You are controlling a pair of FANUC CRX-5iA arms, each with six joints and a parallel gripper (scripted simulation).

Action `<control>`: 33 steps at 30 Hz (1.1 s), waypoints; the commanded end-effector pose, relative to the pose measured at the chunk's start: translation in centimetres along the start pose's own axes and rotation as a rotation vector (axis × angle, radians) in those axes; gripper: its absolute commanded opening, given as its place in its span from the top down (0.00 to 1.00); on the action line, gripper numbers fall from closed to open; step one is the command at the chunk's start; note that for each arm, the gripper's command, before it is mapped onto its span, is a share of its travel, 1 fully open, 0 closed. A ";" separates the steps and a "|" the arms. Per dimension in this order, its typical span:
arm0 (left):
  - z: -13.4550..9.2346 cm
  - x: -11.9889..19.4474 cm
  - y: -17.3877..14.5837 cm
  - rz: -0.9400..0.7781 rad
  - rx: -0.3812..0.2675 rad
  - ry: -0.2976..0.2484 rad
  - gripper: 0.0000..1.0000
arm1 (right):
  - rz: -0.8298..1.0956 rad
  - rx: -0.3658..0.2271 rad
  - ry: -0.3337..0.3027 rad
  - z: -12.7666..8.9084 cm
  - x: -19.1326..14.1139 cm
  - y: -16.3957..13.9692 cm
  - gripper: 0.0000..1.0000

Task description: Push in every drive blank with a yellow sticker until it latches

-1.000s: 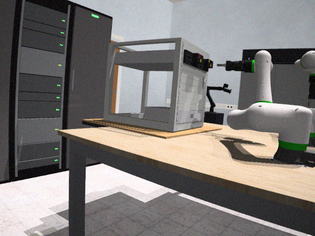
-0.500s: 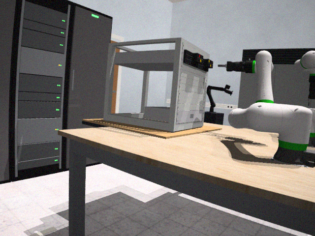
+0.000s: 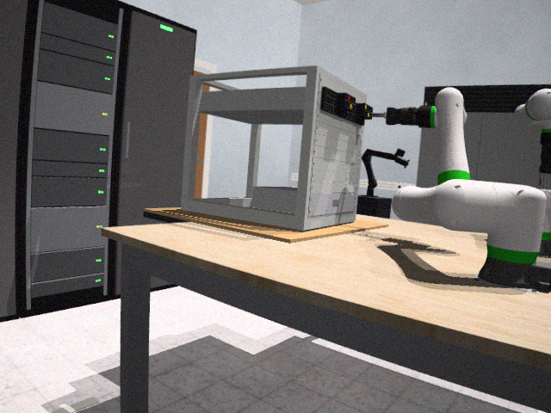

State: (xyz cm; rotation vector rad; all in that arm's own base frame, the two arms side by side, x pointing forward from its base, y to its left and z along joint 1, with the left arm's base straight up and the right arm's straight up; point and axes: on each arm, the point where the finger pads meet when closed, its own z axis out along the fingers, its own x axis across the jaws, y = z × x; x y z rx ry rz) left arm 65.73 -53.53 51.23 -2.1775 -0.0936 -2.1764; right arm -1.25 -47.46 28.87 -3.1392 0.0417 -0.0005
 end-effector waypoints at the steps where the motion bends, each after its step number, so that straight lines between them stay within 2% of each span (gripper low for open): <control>1: 0.5 0.2 0.1 -0.002 -0.001 0.002 1.00 | 0.000 -0.002 0.000 -0.1 0.0 0.0 0.00; 33: 0.9 0.2 0.1 -0.002 -0.001 0.002 1.00 | 0.000 -0.002 0.000 -0.1 0.0 0.0 0.00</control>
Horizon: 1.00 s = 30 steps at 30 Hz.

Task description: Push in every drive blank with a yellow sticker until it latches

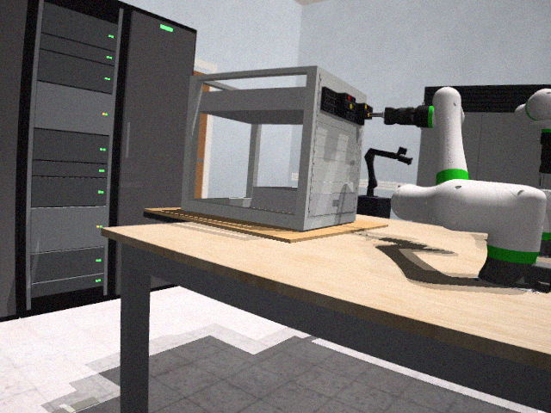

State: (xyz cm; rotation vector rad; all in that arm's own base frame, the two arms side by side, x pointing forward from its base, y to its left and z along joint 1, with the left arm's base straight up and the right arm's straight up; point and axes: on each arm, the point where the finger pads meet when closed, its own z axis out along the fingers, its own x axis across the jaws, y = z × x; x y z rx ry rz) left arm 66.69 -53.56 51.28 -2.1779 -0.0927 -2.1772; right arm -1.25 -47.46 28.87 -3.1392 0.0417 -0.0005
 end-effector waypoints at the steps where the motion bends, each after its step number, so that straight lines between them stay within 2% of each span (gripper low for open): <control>1: 0.0 0.2 -0.1 -0.002 0.000 0.002 1.00 | 0.000 -0.002 0.000 -0.1 0.0 0.0 0.00; 30: 1.4 0.2 -0.1 -0.002 0.000 0.002 1.00 | 0.000 -0.002 0.000 -0.1 0.0 0.0 0.00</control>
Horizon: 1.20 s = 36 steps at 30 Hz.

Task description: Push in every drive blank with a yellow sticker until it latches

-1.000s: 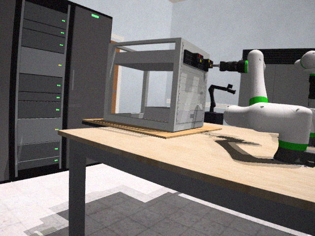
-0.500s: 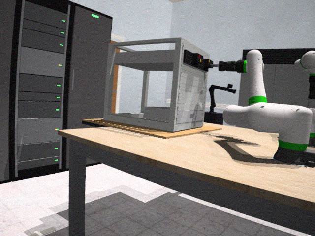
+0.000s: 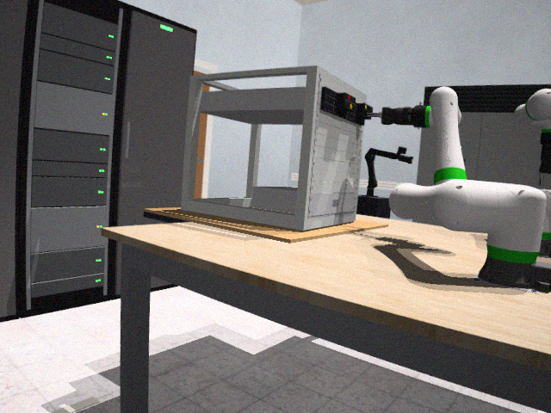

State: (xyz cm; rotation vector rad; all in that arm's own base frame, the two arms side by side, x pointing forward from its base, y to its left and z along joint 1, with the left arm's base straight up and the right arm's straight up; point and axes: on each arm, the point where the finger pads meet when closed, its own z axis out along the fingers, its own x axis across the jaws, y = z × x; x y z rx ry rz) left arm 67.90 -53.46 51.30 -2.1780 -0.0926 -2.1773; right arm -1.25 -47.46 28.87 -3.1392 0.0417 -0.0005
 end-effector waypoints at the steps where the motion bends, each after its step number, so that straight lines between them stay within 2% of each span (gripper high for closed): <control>1: 0.3 0.2 -0.1 -0.002 0.000 0.002 1.00 | 0.000 -0.002 0.000 -0.1 0.0 0.0 0.00; 36: 1.8 0.2 -0.1 -0.002 0.000 0.002 1.00 | 0.000 -0.002 0.000 -0.1 0.0 0.0 0.00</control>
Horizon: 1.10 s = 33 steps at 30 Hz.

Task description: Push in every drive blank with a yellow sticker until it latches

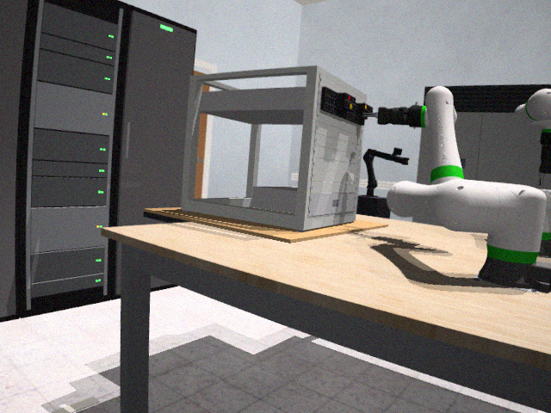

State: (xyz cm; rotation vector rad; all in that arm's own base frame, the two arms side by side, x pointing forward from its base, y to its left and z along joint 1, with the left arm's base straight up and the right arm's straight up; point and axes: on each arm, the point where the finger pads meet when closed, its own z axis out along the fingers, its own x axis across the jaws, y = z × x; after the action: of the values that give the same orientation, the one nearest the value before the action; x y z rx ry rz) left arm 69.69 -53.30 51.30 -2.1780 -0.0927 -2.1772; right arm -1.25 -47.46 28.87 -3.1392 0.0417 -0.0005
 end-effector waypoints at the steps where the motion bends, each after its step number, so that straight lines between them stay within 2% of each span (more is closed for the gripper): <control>1: 0.1 0.2 -0.1 -0.002 0.000 0.002 1.00 | 0.000 -0.002 0.000 -0.1 0.0 0.0 0.00; 33: 0.6 0.2 -0.1 -0.002 0.000 0.002 1.00 | 0.000 -0.002 0.000 -0.1 0.0 0.0 0.00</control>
State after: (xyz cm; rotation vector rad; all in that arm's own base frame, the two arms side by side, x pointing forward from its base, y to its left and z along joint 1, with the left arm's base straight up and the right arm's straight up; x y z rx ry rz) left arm 70.27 -53.25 51.30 -2.1779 -0.0927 -2.1772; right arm -1.25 -47.46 28.87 -3.1392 0.0417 -0.0005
